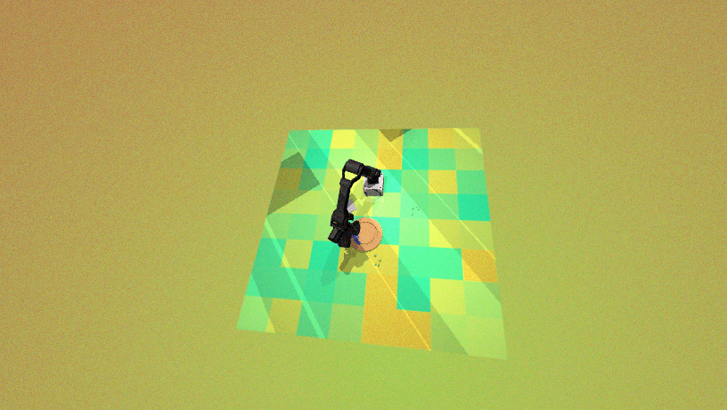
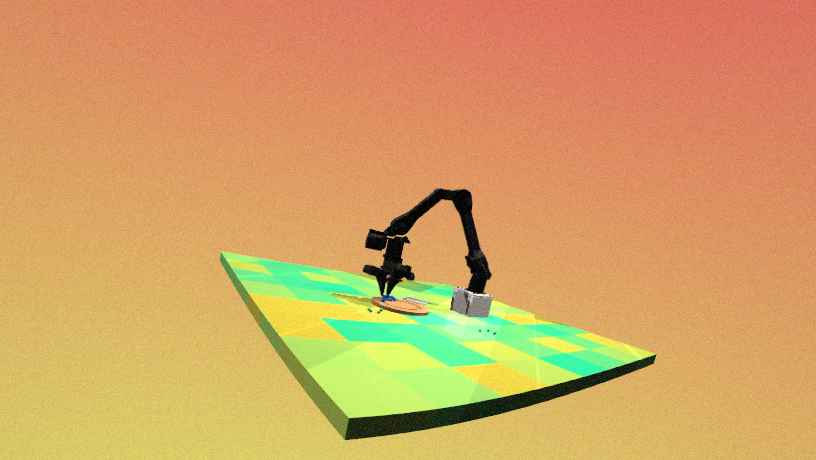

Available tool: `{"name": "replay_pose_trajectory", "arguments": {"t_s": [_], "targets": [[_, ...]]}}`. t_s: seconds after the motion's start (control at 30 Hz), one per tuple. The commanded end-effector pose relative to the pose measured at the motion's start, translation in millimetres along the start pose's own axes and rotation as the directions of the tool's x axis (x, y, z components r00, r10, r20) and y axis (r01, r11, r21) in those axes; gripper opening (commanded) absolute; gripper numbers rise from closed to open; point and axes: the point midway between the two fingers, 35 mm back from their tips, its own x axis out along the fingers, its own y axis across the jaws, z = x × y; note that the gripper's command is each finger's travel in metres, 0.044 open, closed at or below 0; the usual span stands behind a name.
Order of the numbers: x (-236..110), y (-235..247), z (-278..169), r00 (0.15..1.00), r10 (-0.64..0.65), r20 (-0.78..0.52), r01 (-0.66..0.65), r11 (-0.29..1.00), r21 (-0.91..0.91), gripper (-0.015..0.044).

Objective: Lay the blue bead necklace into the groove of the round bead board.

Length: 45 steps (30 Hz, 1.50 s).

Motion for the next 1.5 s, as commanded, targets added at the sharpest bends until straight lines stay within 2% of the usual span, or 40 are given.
{"name": "replay_pose_trajectory", "arguments": {"t_s": [0.0, 0.47, 1.07, 1.47], "targets": [[-4.1, -0.4, -0.2, 1.0, -0.001, -0.001, 0.001, 1.0, -0.001, 0.0], [-14.0, 0.0, 0.3, 1.0, -0.001, -0.002, 0.001, 1.0, -0.005, 0.0], [-13.3, 27.2, 49.7, 1.0, 0.001, 0.003, -0.001, 1.0, -0.005, 0.0], [-7.9, 28.3, 51.5, 1.0, 0.002, 0.003, -0.002, 1.0, -0.005, 0.0]]}}
